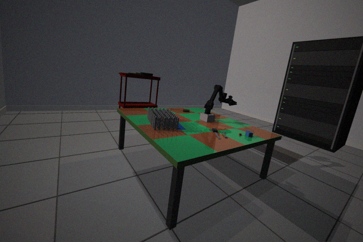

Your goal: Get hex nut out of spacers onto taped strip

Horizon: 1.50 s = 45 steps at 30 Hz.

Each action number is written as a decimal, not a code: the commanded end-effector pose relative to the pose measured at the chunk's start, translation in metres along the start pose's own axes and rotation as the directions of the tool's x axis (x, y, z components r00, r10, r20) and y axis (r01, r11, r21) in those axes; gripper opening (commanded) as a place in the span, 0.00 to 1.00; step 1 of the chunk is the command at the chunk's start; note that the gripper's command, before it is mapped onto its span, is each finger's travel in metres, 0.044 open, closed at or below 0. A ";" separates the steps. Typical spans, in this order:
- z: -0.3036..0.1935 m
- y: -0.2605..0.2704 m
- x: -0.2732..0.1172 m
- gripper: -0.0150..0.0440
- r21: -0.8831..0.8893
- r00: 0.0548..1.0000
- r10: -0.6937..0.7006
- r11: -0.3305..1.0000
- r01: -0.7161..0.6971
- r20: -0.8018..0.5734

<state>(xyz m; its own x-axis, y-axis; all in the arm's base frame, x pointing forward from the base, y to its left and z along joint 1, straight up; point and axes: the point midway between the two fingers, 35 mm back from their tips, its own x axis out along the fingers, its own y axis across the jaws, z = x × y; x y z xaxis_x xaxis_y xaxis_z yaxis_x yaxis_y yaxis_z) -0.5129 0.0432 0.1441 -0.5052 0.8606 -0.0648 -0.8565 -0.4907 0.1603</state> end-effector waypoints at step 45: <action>-0.046 -0.126 -0.653 1.00 -0.121 -0.201 0.902 -0.264 -0.957 -0.381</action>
<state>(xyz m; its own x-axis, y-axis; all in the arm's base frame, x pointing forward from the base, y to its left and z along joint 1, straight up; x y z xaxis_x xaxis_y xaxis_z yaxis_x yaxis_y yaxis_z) -0.1286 -0.4565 0.1251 -0.8010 -0.5642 -0.2004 0.5875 -0.8051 -0.0817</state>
